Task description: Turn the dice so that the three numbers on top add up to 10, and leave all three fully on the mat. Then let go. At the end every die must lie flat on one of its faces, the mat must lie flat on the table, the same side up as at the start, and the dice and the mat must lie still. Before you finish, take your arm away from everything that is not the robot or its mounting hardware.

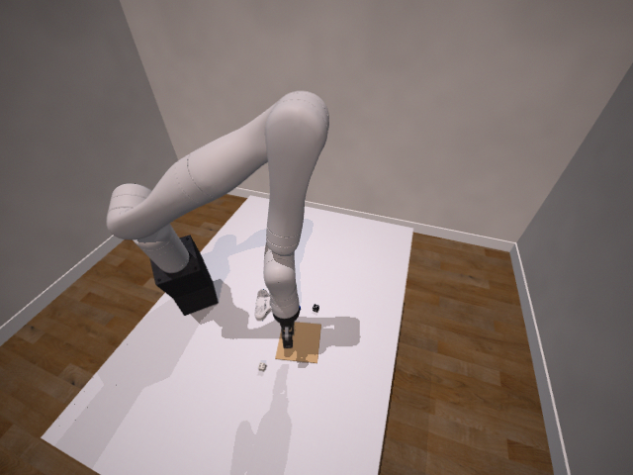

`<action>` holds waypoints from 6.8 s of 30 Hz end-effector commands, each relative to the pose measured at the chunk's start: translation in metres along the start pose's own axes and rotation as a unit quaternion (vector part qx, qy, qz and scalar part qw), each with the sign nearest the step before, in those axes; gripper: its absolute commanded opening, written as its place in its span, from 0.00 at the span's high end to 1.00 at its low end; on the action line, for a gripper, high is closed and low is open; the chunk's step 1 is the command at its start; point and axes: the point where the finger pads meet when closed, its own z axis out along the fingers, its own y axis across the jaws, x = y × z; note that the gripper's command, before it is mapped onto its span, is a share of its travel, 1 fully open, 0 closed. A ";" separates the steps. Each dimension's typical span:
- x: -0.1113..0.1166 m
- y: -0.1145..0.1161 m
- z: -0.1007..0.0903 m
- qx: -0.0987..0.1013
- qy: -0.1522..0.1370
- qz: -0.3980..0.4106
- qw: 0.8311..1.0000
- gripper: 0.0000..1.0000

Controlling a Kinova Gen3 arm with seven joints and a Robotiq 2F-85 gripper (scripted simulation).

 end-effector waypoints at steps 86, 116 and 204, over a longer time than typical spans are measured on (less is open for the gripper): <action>0.088 -0.050 -0.019 0.002 -0.004 0.113 0.994 0.00; 0.097 -0.054 -0.022 0.003 -0.005 0.126 0.992 0.00; 0.096 -0.054 0.059 0.002 -0.005 0.126 0.992 0.65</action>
